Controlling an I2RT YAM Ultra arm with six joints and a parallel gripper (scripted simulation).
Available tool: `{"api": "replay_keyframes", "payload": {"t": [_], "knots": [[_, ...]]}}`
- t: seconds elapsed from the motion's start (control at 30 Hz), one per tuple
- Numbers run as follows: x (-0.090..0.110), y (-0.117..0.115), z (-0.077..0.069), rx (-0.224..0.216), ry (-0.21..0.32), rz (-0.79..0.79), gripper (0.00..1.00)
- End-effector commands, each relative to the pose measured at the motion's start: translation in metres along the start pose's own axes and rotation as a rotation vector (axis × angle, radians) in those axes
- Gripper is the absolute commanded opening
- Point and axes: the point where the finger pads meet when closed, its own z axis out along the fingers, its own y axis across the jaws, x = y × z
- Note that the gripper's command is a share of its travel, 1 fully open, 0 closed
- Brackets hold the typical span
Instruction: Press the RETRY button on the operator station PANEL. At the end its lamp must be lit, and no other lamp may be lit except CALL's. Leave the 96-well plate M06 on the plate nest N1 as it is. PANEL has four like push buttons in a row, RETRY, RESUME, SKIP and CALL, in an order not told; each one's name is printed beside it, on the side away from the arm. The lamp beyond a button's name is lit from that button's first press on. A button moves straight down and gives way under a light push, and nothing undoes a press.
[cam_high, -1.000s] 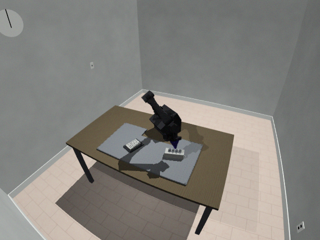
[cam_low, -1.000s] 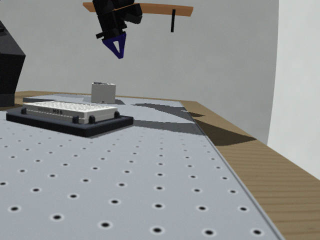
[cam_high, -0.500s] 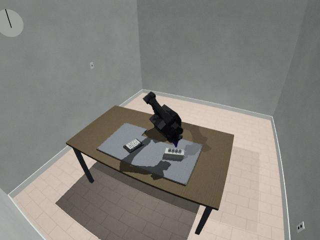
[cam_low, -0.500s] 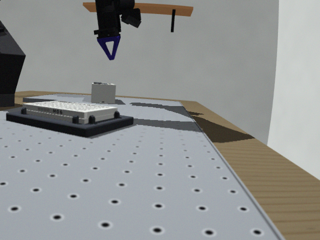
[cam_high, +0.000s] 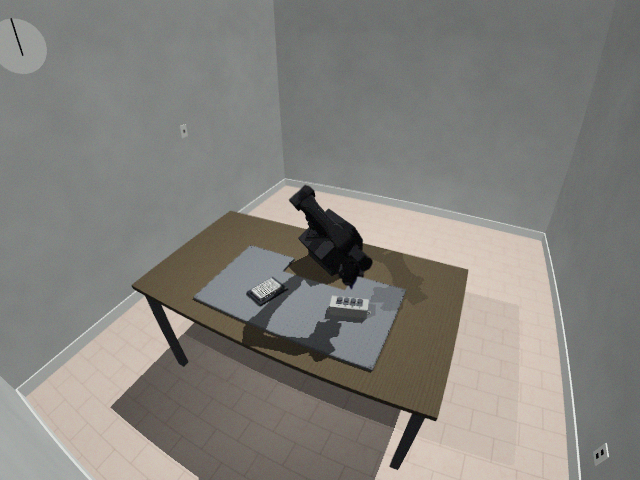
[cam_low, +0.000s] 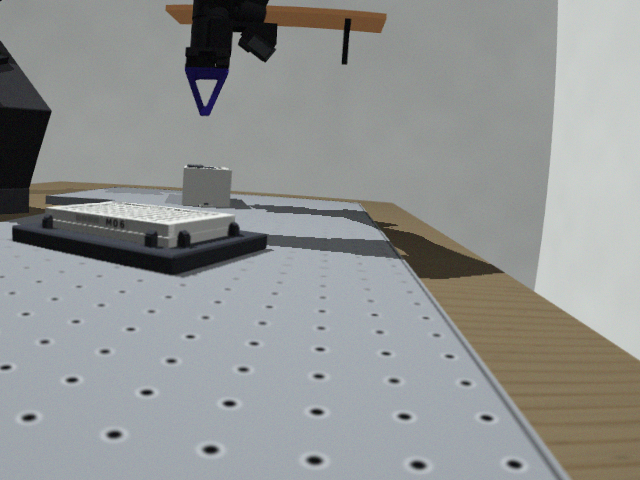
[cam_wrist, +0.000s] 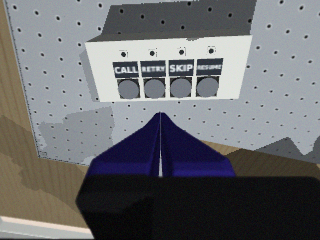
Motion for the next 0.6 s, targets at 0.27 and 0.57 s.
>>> {"api": "replay_keyframes", "payload": {"t": [0.27, 0.57], "knots": [[0.0049, 0.0007, -0.0098, 0.017, 0.024, -0.050, 0.00], [0.0062, 0.0001, -0.0090, 0.019, 0.026, -0.052, 0.00]]}}
